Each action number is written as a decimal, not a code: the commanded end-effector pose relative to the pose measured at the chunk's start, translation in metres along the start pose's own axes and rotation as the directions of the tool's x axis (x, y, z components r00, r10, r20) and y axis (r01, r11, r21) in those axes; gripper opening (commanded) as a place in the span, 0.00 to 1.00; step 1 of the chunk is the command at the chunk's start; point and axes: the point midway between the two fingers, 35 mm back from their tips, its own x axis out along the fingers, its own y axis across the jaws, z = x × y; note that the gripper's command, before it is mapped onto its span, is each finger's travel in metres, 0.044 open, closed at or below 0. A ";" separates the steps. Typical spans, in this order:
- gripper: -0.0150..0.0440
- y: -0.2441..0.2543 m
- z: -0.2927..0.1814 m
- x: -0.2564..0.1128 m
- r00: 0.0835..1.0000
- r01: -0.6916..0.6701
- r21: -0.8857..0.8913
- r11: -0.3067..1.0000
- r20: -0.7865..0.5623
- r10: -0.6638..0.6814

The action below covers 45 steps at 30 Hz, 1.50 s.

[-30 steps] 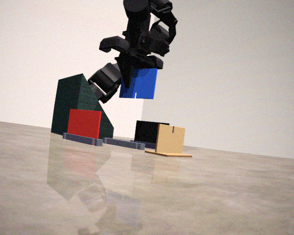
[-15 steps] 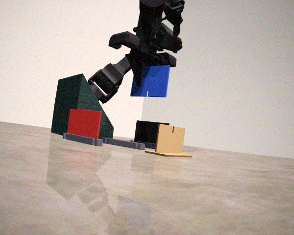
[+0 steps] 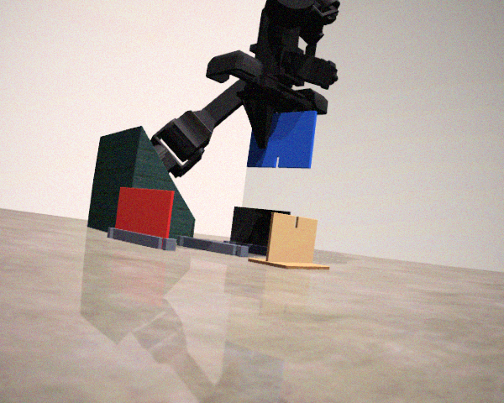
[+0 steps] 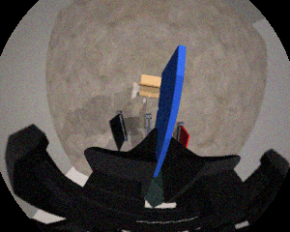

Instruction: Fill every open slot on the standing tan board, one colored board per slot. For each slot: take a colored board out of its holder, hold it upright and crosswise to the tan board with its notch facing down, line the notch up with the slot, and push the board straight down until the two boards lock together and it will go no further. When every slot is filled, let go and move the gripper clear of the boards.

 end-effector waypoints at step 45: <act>0.25 0.008 0.034 0.051 1.000 -0.013 0.055 0.998 0.001 0.013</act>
